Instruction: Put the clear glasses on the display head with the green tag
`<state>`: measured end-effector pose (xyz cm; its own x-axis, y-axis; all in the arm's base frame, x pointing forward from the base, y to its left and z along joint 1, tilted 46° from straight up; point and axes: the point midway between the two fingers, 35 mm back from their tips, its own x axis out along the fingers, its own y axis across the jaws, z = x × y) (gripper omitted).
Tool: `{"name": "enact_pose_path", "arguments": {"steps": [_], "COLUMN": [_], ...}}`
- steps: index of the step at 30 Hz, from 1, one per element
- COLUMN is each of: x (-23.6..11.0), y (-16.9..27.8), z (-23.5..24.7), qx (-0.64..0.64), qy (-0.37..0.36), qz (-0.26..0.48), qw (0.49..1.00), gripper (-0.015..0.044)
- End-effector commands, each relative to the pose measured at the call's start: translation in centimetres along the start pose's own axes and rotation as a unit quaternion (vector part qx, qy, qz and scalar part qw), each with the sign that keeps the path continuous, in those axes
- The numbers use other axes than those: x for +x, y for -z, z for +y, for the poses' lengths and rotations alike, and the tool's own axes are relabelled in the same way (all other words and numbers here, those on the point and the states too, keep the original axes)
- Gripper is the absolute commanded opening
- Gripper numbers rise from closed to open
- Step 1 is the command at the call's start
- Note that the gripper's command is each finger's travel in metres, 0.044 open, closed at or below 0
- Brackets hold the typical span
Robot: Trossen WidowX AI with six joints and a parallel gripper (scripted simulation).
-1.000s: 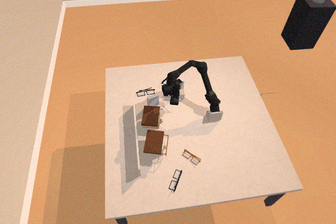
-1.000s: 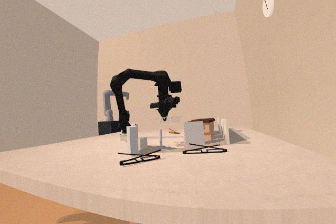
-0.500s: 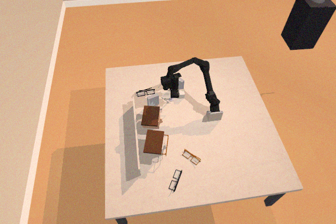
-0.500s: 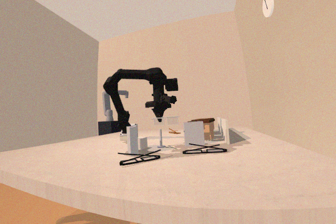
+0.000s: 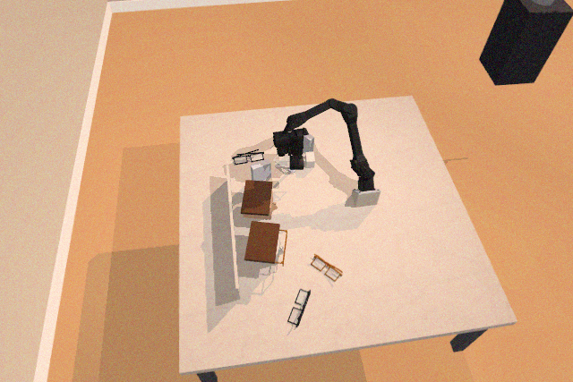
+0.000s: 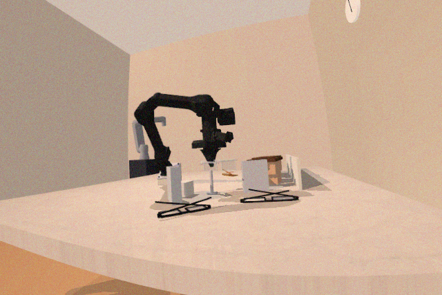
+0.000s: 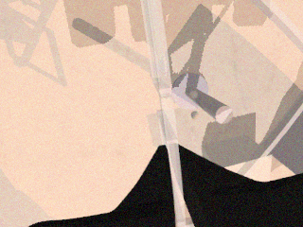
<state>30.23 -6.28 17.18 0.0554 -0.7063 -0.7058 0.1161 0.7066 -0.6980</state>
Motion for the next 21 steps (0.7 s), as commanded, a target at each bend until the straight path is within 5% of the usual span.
{"name": "enact_pose_path", "arguments": {"steps": [1,21], "x": [1.9,3.4], "y": [0.2,-0.3], "z": [-0.1,0.5], "qx": [-0.004,-0.003], "qy": [0.004,0.005], "qz": [0.001,0.001], "qw": [1.000,1.000], "gripper": [0.0000,0.0000]}}
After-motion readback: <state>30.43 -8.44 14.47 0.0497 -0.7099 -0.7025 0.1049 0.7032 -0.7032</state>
